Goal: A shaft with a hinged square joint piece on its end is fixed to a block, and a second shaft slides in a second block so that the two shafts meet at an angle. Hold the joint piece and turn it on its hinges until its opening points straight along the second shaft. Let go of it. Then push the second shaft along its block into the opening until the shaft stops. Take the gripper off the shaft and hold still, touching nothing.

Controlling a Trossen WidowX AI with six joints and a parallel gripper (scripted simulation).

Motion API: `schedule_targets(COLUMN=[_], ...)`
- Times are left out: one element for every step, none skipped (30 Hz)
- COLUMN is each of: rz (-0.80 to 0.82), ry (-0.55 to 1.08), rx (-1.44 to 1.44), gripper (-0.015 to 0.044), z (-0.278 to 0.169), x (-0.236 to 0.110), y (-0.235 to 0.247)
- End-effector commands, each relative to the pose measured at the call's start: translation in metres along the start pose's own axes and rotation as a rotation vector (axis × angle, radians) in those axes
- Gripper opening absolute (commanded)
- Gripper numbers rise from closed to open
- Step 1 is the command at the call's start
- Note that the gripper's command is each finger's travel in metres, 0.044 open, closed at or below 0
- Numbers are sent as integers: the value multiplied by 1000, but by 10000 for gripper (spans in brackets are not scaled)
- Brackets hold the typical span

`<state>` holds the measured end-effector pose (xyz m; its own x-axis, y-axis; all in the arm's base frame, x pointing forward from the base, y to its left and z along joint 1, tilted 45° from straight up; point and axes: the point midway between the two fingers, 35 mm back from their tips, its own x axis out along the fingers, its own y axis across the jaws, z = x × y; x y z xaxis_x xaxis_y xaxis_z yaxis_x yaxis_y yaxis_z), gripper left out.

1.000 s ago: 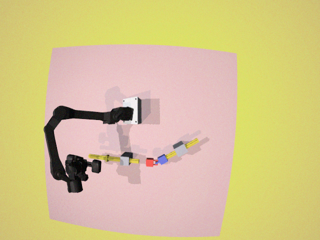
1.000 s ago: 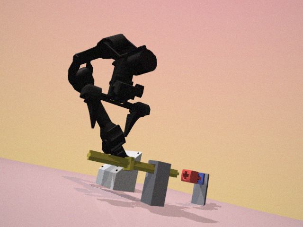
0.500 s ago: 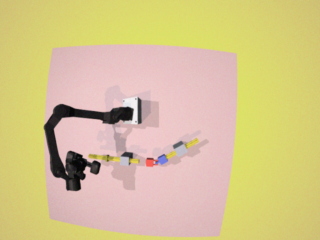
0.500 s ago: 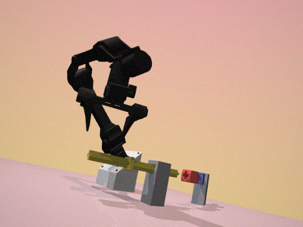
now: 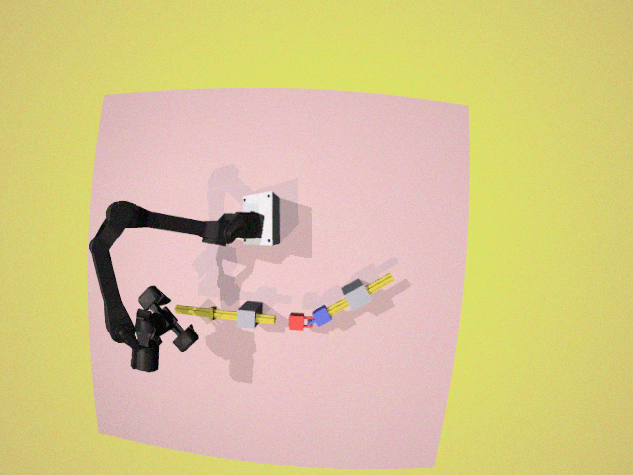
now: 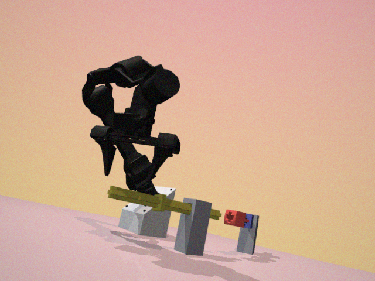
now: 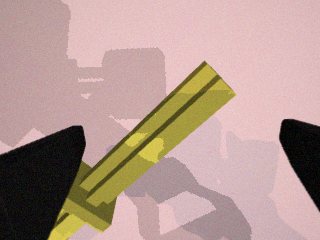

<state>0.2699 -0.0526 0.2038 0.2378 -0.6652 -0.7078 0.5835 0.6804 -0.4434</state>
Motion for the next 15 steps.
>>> schedule_targets(rz=[8,10,12,13,15,17,18,20,22,24,25,27,29,31,33], ry=[-1,-3,-4,-6,-7,-9,-10,-12,-13,-15,-17,-18,-20,-21,-23], rx=[117,151,185,219,254,288,322,356,390,424,458,492,526,561,595], gripper=[440,440,440,440,440,440,440,440,440,440,440,440,440,440,440], z=[-1,-1,-1,-1,-1,-1,-1,-1,-1,-1,-2,-2,-2,-2,-2], x=[6,7,9,10,12,13,15,16,18,19,21,22,24,25,27], y=[0,0,-1,-1,-1,-1,-1,-2,-2,-2,-3,-3,-3,-3,-4])
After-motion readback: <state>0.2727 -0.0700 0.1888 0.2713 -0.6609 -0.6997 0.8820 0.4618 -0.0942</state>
